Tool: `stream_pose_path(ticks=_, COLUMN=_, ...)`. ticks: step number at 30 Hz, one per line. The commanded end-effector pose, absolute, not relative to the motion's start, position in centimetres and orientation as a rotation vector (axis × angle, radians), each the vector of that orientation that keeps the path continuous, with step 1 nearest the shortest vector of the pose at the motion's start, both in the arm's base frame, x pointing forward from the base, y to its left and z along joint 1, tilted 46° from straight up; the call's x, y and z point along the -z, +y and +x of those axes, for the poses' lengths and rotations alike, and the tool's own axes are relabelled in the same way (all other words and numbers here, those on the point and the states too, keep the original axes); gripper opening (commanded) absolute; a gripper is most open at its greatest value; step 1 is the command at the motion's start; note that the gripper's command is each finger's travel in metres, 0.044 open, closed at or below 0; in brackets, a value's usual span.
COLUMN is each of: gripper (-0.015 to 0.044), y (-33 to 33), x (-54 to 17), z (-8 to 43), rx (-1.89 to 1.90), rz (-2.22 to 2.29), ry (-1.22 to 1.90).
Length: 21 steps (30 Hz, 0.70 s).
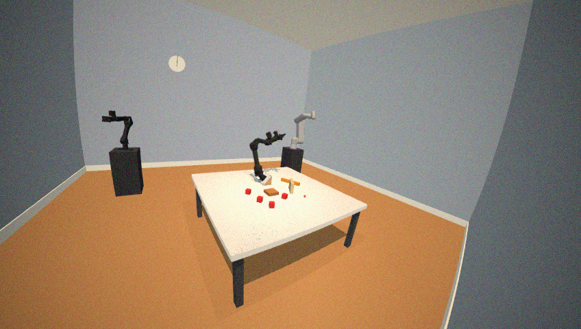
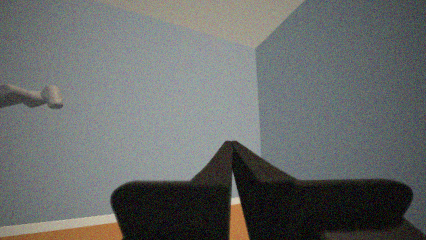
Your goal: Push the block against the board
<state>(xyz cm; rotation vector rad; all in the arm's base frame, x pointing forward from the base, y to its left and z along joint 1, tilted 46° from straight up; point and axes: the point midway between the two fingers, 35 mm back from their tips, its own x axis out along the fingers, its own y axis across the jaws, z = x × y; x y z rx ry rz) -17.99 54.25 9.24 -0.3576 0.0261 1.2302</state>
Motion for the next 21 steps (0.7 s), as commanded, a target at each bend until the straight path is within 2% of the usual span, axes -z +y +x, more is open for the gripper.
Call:
stream_pose_path(ticks=1, gripper=0.0000, y=55.5, x=-7.5, z=-14.1, rx=-1.173, rz=-0.464, ry=0.060)
stream_pose_path(ticks=21, gripper=0.0000, y=54.8, x=-0.2, z=5.0, rx=-0.860, rz=-0.836, ry=0.311)
